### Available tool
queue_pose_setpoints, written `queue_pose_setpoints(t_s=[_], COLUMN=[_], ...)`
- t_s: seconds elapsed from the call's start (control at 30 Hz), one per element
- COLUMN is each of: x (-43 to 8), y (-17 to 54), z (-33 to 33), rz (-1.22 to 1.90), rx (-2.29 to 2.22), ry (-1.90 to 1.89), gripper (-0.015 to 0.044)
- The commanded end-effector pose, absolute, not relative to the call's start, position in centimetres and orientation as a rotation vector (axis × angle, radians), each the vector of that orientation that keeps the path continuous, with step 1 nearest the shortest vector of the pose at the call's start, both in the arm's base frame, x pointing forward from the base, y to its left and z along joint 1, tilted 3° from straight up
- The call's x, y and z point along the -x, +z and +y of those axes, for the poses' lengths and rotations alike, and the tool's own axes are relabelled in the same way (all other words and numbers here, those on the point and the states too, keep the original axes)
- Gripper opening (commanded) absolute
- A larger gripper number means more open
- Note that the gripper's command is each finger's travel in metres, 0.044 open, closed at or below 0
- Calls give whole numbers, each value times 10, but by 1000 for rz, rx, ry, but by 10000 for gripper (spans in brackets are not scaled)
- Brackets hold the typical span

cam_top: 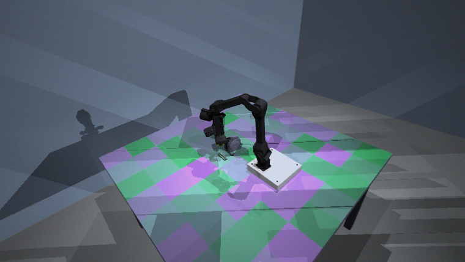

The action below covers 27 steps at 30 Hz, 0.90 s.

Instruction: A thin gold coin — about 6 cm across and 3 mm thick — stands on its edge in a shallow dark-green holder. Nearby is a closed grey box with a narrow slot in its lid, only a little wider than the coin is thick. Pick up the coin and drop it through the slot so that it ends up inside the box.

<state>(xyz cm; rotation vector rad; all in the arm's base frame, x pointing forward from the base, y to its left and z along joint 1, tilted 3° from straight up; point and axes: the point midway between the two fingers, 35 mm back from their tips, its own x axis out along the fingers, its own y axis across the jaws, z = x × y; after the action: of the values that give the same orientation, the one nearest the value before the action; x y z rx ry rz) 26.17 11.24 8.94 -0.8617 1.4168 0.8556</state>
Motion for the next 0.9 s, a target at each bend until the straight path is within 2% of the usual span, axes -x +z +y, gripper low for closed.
queue_pose_setpoints(t_s=[0.0, 0.33, 0.87], x=[-261, -261, -276], y=[90, 90, 90], z=[113, 112, 74], rz=[1373, 1340, 1340], rx=[960, 1025, 1028], ry=[960, 1027, 1024], gripper=[0, 0, 0])
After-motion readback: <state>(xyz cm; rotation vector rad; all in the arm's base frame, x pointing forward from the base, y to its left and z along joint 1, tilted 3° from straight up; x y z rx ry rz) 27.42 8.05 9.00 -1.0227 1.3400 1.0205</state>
